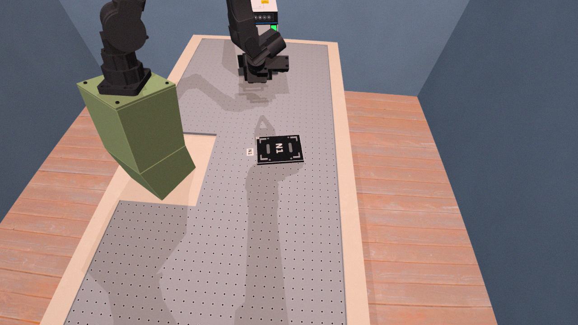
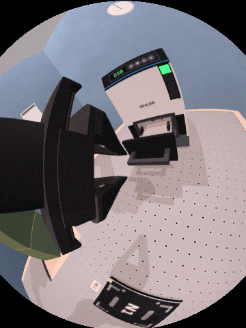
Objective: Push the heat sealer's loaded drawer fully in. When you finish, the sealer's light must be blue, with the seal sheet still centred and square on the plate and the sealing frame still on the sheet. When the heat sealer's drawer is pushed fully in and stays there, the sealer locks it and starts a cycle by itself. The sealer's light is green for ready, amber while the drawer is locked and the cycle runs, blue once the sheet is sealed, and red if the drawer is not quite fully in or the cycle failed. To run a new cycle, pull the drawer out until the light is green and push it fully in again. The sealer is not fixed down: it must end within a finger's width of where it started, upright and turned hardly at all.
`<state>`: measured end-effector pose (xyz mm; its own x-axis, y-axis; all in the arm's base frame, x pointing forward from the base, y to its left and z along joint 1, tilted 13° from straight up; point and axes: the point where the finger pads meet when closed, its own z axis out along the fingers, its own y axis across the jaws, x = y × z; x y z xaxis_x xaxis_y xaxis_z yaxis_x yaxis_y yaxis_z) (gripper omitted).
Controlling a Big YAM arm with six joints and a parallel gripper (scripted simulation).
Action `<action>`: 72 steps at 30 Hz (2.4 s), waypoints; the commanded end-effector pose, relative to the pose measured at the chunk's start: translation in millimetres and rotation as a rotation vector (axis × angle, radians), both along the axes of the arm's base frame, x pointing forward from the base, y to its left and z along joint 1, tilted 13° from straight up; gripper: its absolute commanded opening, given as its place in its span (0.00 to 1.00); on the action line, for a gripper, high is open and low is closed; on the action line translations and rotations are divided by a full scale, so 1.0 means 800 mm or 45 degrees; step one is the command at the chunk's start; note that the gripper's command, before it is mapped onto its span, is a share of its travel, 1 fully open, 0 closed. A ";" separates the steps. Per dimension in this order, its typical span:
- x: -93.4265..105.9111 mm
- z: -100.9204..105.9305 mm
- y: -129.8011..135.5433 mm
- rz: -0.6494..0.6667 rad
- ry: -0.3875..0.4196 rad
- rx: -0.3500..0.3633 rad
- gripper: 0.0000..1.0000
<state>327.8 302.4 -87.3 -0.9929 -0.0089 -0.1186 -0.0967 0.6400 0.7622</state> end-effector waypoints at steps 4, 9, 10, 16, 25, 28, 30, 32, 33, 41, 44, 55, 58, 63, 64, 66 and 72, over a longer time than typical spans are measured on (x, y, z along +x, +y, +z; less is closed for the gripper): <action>0.009 -0.014 -0.012 -0.012 -0.019 0.150 0.30; 0.001 -0.014 -0.005 0.024 -0.016 0.231 0.30; 0.001 -0.015 -0.004 0.024 -0.016 0.230 0.30; 0.007 -0.008 -0.006 0.020 -0.035 0.230 0.30; 0.004 -0.016 0.003 0.026 -0.026 0.229 0.30; 0.004 -0.017 0.005 0.025 -0.025 0.228 0.30; 0.004 -0.018 0.006 0.025 -0.025 0.229 0.30; 0.003 -0.019 0.007 0.025 -0.023 0.228 0.30; 0.004 -0.020 0.008 0.025 -0.024 0.228 0.30; 0.005 -0.022 0.013 0.026 -0.026 0.229 0.30; 0.004 -0.023 0.015 0.025 -0.023 0.228 0.30; 0.003 -0.028 0.019 0.021 -0.015 0.225 0.30; 0.005 -0.028 0.023 0.025 -0.025 0.229 0.30; 0.005 -0.031 0.027 0.025 -0.022 0.228 0.30; 0.005 -0.031 0.028 0.025 -0.023 0.228 0.30; 0.005 -0.032 0.029 0.025 -0.024 0.229 0.30; 0.003 -0.036 0.029 0.020 -0.004 0.219 0.30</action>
